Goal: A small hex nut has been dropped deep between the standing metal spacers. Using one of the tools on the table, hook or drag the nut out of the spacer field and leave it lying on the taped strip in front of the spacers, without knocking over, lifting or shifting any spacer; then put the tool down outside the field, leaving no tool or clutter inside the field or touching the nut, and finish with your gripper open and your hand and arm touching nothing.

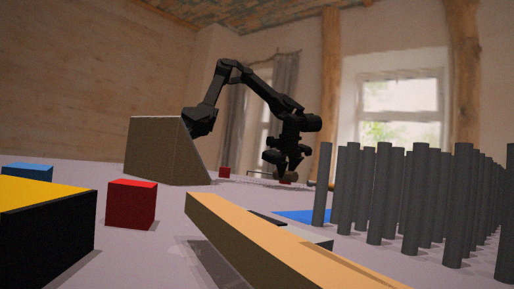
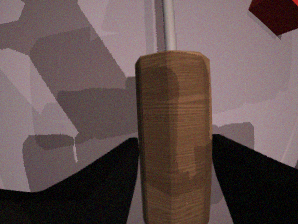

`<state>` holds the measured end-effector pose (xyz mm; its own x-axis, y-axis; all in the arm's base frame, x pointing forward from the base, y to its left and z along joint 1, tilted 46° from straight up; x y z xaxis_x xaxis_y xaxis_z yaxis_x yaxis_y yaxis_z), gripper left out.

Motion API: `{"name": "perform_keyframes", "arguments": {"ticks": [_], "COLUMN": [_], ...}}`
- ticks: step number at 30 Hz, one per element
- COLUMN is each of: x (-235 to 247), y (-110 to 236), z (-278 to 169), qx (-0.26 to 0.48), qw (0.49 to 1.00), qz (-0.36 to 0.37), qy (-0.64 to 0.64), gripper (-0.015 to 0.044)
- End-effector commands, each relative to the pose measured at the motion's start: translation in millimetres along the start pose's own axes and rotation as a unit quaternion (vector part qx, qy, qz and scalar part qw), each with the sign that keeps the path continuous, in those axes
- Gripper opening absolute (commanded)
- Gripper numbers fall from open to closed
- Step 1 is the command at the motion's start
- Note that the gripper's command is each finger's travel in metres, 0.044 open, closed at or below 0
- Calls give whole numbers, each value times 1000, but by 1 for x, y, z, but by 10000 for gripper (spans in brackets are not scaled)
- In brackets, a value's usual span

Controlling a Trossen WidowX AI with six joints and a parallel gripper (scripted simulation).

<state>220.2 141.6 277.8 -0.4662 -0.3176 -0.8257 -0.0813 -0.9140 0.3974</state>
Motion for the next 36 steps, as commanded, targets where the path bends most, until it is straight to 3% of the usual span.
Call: {"name": "perform_keyframes", "arguments": {"ticks": [1,24,36], "x": [2,6,5], "y": [-3,-16,-13], "z": [0,1,1], "qx": [-1,-4,-3], "qw": [1000,1000,1000], "qz": [-1,-9,-8], "qy": [-3,-5,-2], "gripper": [0,0,315]}}
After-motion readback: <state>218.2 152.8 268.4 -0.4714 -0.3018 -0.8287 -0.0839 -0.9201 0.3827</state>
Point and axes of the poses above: the point midway between the two fingers, 35 mm back from their tips, its own y axis back along the fingers, its own x axis across the jaws, z = x × y, the point moved 9 cm from there along y, back along the fingers, and after that the axes turned 3 degrees about -y, right-handed, at the moved point
